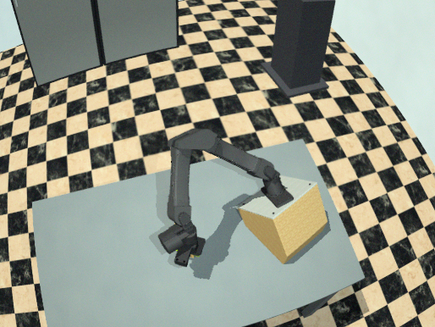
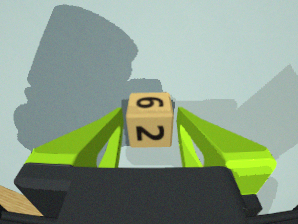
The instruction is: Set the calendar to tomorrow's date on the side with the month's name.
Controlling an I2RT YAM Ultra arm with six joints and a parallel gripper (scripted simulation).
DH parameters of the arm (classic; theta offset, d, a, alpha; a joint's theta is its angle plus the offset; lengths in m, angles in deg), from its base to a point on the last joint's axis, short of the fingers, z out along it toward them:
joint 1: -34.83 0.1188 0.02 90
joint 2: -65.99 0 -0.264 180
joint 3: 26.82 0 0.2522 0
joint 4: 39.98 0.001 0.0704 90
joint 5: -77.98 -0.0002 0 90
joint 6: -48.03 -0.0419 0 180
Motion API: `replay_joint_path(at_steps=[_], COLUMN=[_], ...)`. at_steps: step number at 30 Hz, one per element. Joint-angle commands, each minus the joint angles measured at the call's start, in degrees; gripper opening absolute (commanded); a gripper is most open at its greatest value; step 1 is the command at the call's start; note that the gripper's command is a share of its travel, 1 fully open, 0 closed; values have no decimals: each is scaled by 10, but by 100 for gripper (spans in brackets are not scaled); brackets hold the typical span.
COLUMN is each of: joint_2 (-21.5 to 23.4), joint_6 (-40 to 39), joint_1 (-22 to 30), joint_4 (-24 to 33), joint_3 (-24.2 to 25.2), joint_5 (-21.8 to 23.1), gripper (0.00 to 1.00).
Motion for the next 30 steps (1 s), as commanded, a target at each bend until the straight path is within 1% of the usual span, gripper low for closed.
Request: replay_joint_path(at_steps=[1, 10, 16, 19, 23, 25, 26, 30], joint_2=[5, 6, 23, 36, 55, 55, 55, 70], joint_6=[5, 5, -12, -27, -54, -54, -65, -94], joint_1=[11, 11, 19, 30, 51, 51, 58, 80], joint_4=[-8, -7, 23, 48, 97, 97, 118, 171], joint_3=[-2, -2, -15, -19, -30, -30, -44, -63], joint_5=[3, 3, 3, 3, 5, 5, 5, 7], gripper=[45, 45, 45, 45, 45, 45, 45, 45])
